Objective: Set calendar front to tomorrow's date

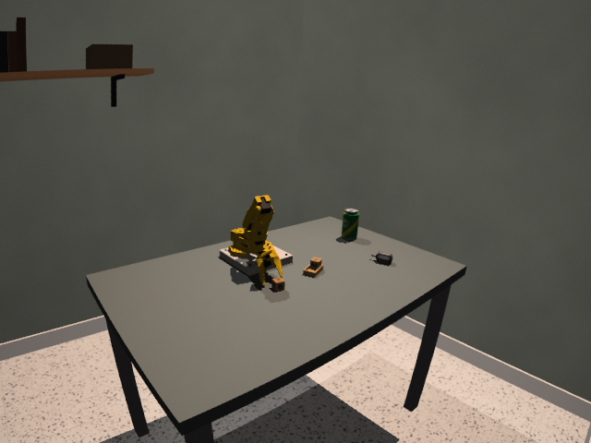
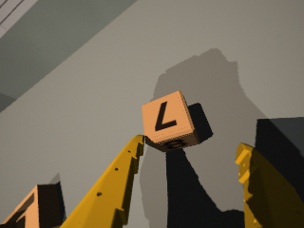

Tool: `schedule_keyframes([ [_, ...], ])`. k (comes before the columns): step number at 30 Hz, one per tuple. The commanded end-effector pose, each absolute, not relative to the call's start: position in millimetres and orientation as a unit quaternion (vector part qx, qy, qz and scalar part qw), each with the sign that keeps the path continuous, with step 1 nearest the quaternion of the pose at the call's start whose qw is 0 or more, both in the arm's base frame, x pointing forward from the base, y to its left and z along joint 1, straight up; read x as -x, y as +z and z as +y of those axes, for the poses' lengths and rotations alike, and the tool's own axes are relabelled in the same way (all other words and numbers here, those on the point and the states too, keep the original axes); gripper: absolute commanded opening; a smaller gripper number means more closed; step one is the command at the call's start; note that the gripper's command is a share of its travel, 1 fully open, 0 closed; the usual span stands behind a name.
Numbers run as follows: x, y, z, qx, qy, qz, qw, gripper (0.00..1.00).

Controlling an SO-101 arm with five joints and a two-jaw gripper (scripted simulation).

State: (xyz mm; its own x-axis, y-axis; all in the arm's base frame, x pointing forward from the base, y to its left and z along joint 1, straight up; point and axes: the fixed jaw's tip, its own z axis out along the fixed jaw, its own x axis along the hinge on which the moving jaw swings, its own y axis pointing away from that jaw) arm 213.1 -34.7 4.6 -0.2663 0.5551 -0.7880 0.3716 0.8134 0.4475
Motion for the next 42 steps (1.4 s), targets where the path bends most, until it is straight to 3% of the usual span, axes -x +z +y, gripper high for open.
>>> schedule_keyframes([
  [1, -214.4, 23.8, -33.9, -0.353, 0.154, 0.744, 0.546, 0.35],
  [42, -219.1, 38.5, -35.0, -0.339, 0.162, 0.727, 0.575, 0.35],
])
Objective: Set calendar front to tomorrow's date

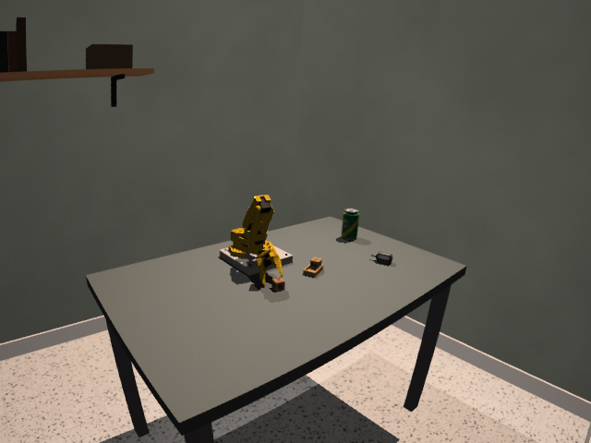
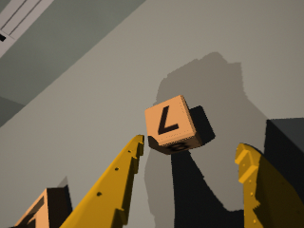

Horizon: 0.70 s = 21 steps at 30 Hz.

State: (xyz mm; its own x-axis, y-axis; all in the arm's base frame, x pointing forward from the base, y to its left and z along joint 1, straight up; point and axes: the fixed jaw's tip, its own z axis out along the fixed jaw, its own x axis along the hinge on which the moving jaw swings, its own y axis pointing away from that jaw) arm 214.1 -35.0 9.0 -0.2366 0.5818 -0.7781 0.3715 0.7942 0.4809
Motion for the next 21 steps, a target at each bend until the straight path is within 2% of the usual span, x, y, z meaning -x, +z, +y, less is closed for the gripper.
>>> schedule_keyframes([
  [1, -220.0, 41.1, -35.2, -0.342, 0.167, 0.721, 0.578, 0.35],
  [9, -234.4, 74.6, -38.3, -0.365, 0.210, 0.661, 0.621, 0.35],
  [11, -234.4, 74.6, -38.3, -0.365, 0.210, 0.661, 0.621, 0.35],
  [13, -245.2, 95.6, -39.8, -0.364, 0.227, 0.634, 0.643, 0.35],
  [21, -260.2, 85.2, -42.6, -0.300, 0.138, 0.704, 0.629, 0.35],
])
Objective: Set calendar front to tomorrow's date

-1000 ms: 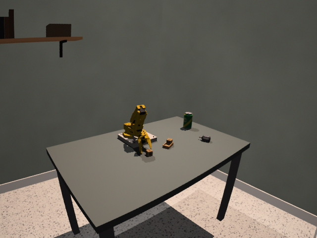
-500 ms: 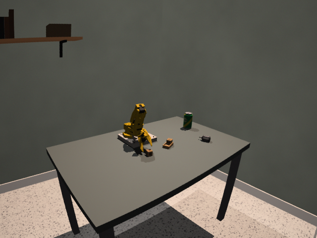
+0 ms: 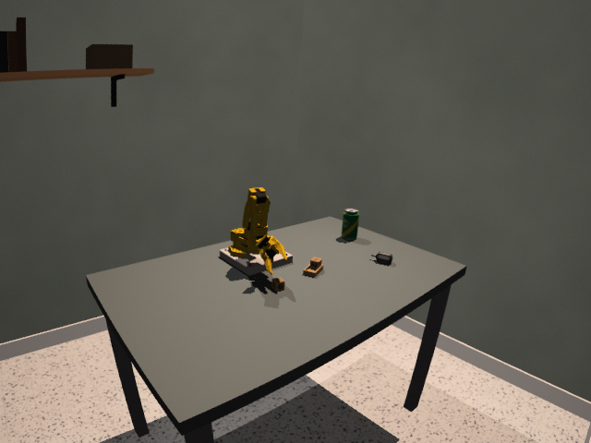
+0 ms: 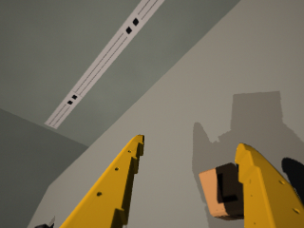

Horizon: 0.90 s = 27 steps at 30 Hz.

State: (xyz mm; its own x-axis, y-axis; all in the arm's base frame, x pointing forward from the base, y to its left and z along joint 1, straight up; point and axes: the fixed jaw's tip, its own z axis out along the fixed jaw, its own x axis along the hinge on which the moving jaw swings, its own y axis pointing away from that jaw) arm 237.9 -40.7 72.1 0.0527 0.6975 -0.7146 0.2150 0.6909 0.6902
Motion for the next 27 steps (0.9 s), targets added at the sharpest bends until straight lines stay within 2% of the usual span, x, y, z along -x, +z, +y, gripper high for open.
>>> schedule_keyframes([
  [1, -262.0, 83.9, -43.0, -0.290, 0.126, 0.713, 0.626, 0.35],
  [27, -270.9, 72.4, -45.2, -0.136, 0.000, 0.790, 0.597, 0.35],
])
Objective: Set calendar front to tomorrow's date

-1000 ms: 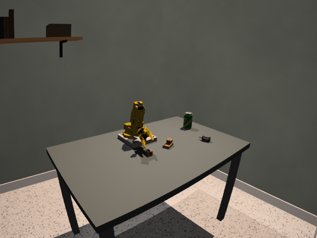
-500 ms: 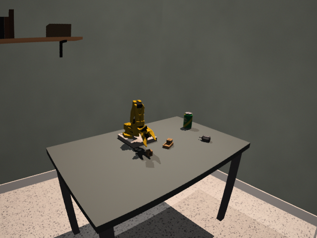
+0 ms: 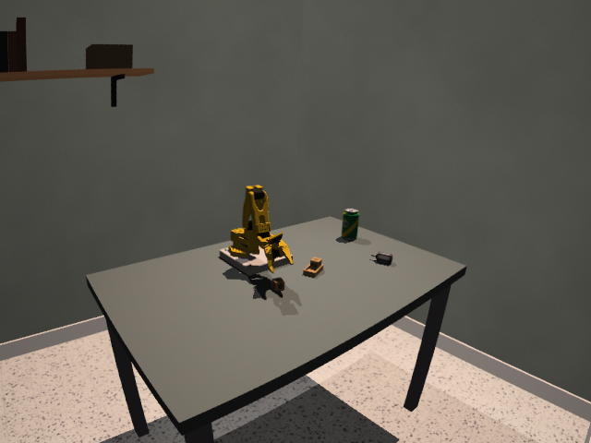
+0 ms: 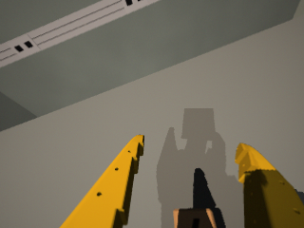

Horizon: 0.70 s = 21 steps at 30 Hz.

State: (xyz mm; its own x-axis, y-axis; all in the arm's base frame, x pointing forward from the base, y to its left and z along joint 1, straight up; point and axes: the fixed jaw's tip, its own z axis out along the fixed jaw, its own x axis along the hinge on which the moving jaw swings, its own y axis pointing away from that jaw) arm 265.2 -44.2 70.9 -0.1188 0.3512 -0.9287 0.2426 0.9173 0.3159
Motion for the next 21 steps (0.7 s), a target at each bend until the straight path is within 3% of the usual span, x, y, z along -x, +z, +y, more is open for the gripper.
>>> schedule_keyframes([
  [1, -271.0, 72.2, -45.2, -0.129, -0.004, 0.793, 0.595, 0.35],
  [21, -265.7, 70.8, -44.1, 0.010, -0.089, 0.836, 0.542, 0.35],
])
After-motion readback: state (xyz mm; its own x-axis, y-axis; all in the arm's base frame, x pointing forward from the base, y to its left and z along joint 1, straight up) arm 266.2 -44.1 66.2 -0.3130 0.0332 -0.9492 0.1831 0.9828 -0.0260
